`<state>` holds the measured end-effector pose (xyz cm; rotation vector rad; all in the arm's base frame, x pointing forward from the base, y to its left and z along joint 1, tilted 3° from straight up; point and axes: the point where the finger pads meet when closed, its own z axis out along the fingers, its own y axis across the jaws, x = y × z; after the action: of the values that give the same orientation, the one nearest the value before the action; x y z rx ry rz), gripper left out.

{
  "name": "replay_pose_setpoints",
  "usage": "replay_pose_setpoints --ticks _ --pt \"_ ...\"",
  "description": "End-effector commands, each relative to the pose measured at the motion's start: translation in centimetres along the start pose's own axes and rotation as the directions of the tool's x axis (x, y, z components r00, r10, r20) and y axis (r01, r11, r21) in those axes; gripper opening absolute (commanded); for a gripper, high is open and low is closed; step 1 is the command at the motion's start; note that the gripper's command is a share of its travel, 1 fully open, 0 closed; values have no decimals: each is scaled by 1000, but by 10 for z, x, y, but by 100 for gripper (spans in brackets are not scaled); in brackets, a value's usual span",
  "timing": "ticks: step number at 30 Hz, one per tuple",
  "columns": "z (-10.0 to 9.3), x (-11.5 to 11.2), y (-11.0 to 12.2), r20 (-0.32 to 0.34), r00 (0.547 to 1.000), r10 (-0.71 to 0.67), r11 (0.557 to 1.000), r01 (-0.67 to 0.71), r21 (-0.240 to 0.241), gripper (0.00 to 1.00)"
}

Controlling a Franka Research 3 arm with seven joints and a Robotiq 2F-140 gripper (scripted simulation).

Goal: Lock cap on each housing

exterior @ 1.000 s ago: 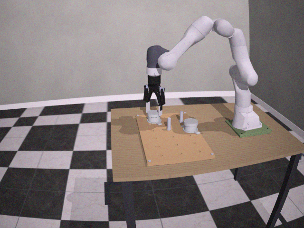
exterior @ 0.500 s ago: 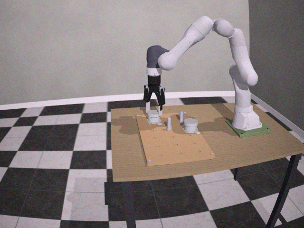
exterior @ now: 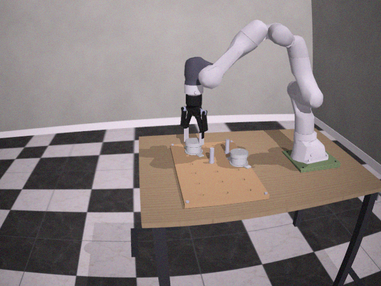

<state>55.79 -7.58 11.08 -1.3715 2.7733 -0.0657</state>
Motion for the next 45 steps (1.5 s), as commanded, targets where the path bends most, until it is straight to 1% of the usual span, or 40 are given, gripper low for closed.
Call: replay_pose_setpoints --ticks 1,15,45 --pt "2 6 3 -4 1000 -1 1000 1 -4 10" --pt "2 13 10 -4 1000 -1 1000 1 -4 10" --pt "2 13 15 -4 1000 -1 1000 1 -4 10"
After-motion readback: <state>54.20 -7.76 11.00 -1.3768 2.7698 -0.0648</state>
